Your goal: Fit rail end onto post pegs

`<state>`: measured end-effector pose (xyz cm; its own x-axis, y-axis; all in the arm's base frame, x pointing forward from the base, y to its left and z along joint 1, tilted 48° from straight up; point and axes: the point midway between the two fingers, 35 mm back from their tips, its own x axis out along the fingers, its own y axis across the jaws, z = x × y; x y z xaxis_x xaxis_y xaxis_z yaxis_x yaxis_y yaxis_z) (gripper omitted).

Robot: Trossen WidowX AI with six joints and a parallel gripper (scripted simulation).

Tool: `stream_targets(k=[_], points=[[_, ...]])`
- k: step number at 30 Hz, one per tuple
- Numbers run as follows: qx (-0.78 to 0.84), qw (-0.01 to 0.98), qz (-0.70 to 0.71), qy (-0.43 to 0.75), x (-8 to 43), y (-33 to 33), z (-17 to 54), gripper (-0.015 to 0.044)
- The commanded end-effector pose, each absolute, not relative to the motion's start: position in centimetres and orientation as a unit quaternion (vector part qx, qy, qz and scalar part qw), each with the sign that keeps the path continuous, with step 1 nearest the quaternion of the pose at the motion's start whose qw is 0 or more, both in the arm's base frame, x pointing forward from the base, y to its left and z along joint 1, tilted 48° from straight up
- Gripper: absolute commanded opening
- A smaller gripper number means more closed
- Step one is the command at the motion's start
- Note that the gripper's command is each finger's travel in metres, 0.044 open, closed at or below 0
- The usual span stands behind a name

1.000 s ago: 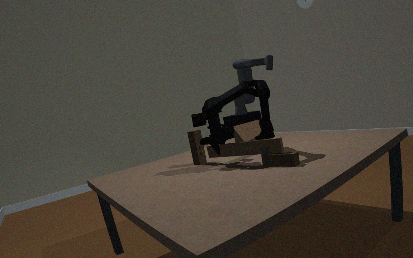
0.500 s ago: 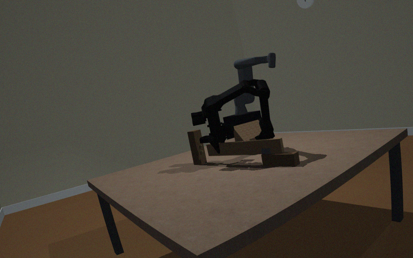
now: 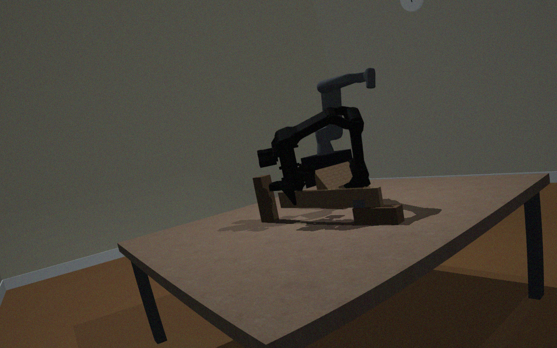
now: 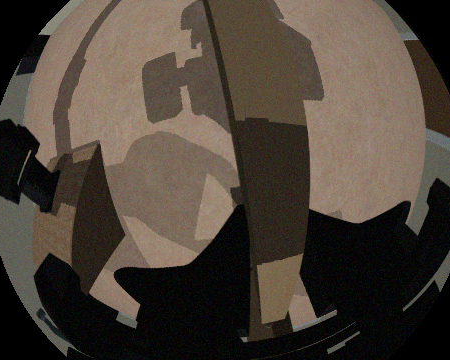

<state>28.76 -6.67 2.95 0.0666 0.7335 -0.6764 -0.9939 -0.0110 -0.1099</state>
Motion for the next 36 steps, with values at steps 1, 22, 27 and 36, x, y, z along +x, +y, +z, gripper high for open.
stream_targets(k=[1,22,27,36], points=[[-0.299,0.672,0.641,0.219,28.96,-7.25,3.35,0.0000],[-0.299,0.672,0.641,0.219,28.84,-6.85,2.96,0.0000],[-0.299,0.672,0.641,0.219,28.77,-7.02,3.11,0.0000],[-0.299,0.672,0.641,0.219,28.76,-7.06,3.15,0.0000]])
